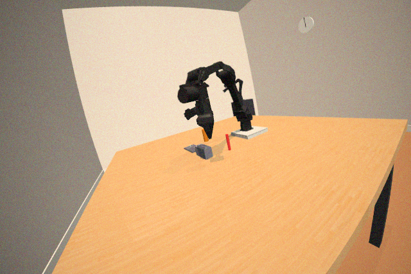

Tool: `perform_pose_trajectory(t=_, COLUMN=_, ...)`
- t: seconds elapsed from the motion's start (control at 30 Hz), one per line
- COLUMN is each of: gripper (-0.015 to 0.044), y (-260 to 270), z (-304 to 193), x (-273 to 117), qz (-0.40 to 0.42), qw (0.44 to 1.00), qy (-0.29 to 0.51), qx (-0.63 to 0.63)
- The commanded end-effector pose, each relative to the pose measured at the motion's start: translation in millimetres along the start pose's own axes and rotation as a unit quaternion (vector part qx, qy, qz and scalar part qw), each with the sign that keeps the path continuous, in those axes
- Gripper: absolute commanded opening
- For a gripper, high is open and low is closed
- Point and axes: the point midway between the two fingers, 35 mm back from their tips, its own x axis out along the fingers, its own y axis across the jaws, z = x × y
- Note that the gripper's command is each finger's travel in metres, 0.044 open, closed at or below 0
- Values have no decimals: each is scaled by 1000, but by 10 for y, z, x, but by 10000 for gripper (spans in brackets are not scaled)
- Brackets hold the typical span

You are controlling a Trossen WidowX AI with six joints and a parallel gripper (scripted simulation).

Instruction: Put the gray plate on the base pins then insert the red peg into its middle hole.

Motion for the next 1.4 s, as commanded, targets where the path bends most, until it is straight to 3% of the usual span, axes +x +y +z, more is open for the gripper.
perform_pose_trajectory(t=0.0, gripper=440, y=-536, z=457, x=-7, qz=1, qw=922, qy=-7, qx=387)
perform_pose_trajectory(t=0.1, gripper=440, y=-669, z=546, x=-3, qz=1, qw=882, qy=-8, qx=471)
perform_pose_trajectory(t=0.4, gripper=440, y=-671, z=543, x=-3, qz=1, qw=881, qy=-8, qx=473)
perform_pose_trajectory(t=0.57, gripper=440, y=-673, z=547, x=297, qz=1, qw=881, qy=-8, qx=473)
perform_pose_trajectory(t=1.37, gripper=440, y=-664, z=549, x=686, qz=1, qw=881, qy=-8, qx=473)
